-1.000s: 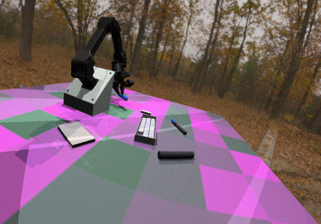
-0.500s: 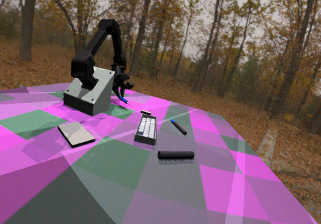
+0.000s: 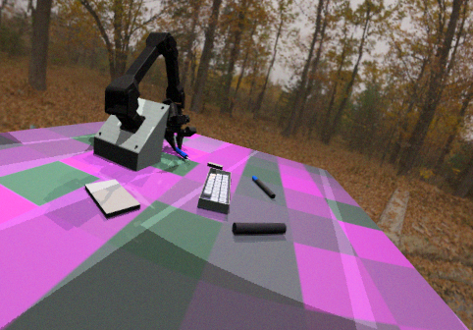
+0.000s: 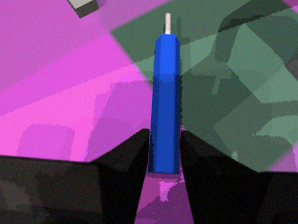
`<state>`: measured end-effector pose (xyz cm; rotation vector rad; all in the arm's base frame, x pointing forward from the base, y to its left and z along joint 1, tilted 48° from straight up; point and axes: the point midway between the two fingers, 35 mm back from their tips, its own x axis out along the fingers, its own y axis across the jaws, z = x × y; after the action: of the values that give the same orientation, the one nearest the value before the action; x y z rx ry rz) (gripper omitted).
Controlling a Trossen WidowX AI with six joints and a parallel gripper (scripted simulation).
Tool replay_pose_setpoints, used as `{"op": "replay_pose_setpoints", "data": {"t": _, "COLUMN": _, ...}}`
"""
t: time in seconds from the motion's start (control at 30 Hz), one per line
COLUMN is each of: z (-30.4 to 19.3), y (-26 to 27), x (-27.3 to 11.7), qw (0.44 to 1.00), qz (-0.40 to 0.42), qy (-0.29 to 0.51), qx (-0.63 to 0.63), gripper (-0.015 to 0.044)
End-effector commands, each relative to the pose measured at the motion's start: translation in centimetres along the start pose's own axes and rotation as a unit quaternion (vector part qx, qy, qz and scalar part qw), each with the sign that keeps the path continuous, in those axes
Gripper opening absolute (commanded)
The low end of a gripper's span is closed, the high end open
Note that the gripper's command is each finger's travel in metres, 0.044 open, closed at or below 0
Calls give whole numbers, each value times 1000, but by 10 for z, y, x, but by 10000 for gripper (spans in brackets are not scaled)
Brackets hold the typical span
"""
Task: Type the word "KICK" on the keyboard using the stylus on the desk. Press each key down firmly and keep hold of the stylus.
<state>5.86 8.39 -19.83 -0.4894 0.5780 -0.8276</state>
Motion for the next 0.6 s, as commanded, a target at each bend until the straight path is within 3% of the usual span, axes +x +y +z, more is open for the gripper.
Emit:
{"op": "replay_pose_setpoints", "data": {"t": 0.0, "z": -4, "y": -2, "x": 7, "qw": 1000, "qz": -2, "qy": 0, "qx": -1, "gripper": 0}}
{"op": "replay_pose_setpoints", "data": {"t": 0.2, "z": -4, "y": -2, "x": 7, "qw": 1000, "qz": -2, "qy": 0, "qx": -1, "gripper": 0}}
{"op": "replay_pose_setpoints", "data": {"t": 0.4, "z": -3, "y": -1, "x": 5, "qw": 1000, "qz": -1, "qy": -1, "qx": -1, "gripper": 150}}
{"op": "replay_pose_setpoints", "data": {"t": 0.57, "z": -3, "y": -1, "x": 5, "qw": 1000, "qz": -1, "qy": -1, "qx": -1, "gripper": 150}}
